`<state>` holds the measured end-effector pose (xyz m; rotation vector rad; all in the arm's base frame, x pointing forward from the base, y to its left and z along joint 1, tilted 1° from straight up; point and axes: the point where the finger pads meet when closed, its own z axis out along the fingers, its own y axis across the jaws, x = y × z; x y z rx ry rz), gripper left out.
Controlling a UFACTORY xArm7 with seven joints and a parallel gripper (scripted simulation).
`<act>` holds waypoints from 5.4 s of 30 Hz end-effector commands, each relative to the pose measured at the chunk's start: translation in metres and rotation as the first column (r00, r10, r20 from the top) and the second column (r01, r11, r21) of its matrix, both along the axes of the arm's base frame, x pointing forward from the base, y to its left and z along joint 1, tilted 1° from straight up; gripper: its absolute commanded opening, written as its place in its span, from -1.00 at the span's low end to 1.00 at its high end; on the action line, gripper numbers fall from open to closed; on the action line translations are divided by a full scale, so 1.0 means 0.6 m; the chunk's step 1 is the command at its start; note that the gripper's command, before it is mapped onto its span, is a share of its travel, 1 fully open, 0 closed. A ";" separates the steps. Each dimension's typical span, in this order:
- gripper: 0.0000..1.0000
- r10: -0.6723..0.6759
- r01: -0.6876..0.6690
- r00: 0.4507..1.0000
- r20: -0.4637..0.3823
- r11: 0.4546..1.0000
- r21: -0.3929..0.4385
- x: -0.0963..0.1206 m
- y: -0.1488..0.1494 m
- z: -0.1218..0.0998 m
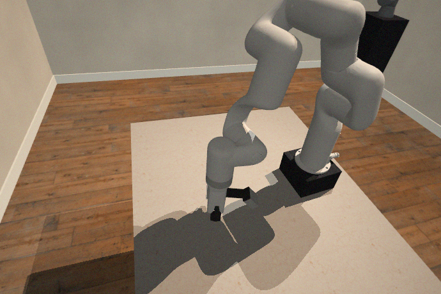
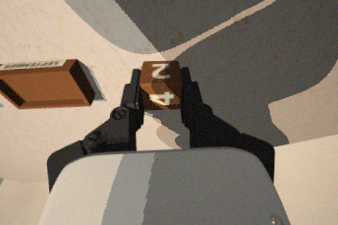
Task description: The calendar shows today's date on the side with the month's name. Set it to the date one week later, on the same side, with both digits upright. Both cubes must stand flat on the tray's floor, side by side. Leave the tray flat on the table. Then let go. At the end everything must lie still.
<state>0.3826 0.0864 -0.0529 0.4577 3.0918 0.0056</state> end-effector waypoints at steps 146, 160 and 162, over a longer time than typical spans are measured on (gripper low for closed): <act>-0.43 0.016 -0.016 1.000 0.003 1.000 0.000 -0.041 -0.149 0.075; -0.43 0.016 -0.016 1.000 0.003 1.000 0.000 -0.041 -0.149 0.062; -0.43 0.016 -0.016 1.000 0.003 1.000 0.000 -0.041 -0.149 0.059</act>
